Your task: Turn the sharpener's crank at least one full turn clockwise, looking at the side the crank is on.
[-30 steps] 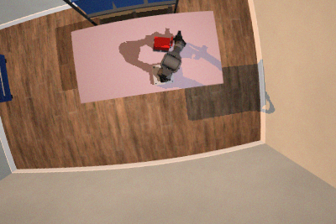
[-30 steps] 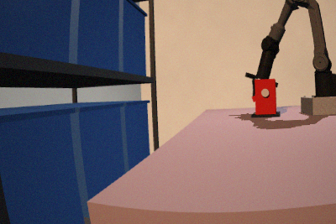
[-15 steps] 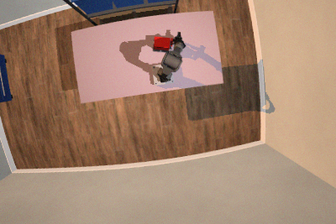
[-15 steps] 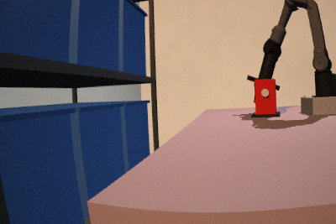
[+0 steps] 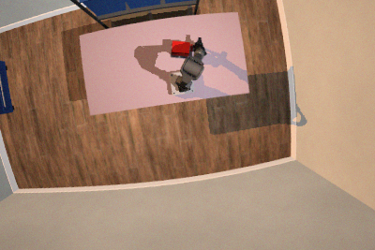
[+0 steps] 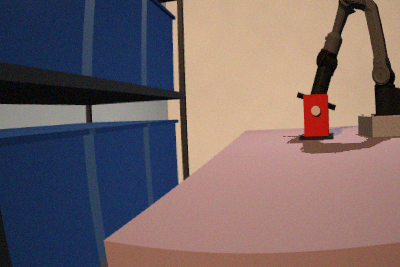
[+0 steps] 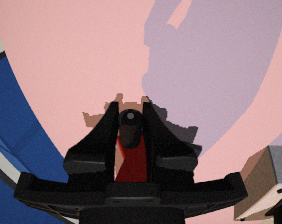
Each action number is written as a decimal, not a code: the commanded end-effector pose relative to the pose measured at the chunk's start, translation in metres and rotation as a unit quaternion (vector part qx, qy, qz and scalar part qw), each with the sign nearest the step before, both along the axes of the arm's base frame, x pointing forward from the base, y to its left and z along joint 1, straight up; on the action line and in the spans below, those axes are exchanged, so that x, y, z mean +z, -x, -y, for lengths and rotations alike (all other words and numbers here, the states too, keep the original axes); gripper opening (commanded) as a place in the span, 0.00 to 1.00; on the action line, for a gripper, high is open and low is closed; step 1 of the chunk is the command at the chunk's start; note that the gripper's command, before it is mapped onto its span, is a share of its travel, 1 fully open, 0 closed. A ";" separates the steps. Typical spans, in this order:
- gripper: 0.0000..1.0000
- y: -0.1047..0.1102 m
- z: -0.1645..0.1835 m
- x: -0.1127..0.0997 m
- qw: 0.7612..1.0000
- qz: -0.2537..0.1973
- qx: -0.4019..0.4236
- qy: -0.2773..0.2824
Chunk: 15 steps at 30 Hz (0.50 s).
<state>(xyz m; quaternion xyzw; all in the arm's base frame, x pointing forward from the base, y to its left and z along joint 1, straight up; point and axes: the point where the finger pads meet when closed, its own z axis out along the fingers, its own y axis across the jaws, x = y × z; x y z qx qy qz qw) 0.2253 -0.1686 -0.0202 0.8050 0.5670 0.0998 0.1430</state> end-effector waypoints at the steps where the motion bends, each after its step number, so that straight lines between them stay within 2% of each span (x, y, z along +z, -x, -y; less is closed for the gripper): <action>1: 0.20 0.003 -0.001 -0.002 1.000 -0.001 0.000 -0.001; 15: 0.20 0.013 -0.004 -0.007 1.000 0.000 0.000 0.000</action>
